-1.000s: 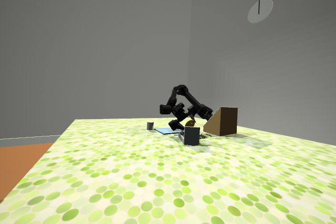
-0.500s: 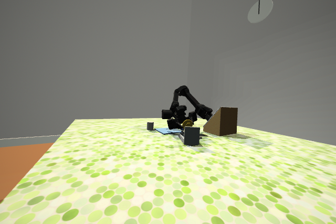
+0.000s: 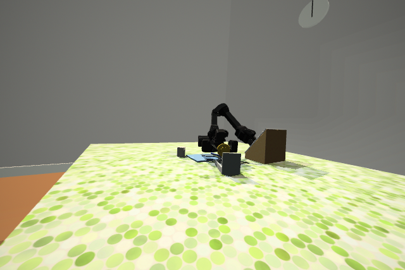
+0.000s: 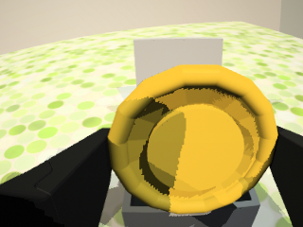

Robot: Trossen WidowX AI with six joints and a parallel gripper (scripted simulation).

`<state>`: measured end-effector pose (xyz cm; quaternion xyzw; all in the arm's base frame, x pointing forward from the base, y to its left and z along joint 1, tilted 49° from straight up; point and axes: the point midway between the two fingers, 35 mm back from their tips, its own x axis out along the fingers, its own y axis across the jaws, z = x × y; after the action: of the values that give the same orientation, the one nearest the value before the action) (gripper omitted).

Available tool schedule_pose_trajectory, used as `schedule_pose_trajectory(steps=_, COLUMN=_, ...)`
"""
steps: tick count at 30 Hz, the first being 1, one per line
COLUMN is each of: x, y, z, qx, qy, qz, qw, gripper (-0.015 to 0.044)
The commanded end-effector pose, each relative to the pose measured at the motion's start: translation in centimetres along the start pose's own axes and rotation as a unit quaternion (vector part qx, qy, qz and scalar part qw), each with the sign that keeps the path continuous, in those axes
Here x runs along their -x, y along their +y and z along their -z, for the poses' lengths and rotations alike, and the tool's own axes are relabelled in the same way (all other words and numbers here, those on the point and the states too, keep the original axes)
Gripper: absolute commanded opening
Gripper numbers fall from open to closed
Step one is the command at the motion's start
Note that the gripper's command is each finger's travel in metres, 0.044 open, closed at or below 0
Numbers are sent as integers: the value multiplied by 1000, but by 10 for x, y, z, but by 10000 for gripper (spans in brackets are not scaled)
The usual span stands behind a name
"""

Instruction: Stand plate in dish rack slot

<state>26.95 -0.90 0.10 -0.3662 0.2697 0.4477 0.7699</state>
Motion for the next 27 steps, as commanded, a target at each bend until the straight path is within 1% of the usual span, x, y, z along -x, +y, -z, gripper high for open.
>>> schedule_pose_trajectory(steps=1, x=1, y=0, z=-1, qx=12, qy=-6, qz=5, qw=1000, gripper=0)
schedule_pose_trajectory(steps=7, x=0, y=0, z=-1, qx=11, qy=-6, qz=5, qw=1000, gripper=0)
schedule_pose_trajectory(steps=12, x=-13, y=-1, z=-2, qx=7, qy=-3, qz=4, qw=1000, gripper=0)
schedule_pose_trajectory(steps=27, x=-27, y=-2, z=-4, qx=9, qy=-5, qz=3, qw=1000, gripper=0)
